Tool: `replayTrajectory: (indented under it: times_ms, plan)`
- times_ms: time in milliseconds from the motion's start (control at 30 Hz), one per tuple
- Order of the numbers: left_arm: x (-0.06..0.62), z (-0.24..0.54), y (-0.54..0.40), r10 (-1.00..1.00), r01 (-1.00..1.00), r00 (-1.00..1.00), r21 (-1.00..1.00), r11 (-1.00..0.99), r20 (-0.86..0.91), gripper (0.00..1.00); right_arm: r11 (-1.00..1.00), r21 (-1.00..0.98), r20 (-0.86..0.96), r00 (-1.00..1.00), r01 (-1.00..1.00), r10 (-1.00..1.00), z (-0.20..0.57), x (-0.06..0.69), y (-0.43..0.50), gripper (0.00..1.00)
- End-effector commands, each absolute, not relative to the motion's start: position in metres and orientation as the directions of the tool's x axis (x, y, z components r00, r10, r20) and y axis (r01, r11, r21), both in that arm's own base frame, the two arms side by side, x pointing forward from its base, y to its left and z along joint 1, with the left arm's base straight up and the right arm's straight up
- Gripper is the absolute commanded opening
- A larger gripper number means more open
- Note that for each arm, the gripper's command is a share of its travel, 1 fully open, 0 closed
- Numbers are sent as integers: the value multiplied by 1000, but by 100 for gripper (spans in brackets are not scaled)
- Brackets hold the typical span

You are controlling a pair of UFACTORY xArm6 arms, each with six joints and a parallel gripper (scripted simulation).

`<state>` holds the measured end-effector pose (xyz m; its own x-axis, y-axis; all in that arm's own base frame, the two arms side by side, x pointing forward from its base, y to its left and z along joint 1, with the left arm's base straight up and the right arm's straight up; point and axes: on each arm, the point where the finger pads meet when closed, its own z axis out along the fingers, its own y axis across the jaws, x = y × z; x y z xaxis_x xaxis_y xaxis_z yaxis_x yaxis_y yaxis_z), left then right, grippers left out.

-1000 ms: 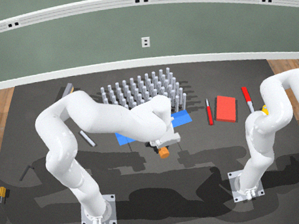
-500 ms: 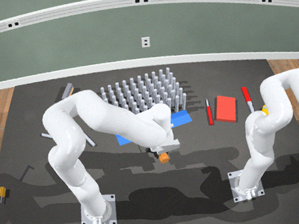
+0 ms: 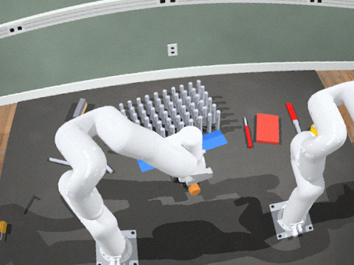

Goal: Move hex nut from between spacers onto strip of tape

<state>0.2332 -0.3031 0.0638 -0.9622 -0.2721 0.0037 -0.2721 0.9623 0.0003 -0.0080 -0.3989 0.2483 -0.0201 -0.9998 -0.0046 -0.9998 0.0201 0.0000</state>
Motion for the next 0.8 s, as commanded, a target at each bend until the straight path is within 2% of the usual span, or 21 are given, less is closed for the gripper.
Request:
replayTrajectory:
  times_ms: [0,767]
  plan:
    - [234,64,-304,-272,-272,-962,-3,962,2,0,20,0,0,-20,-1000,-1000,250,-8,-400,100]
    - [234,44,-304,-272,-272,-962,-3,962,2,0,20,0,0,-20,-1000,-1000,250,-8,-400,100]
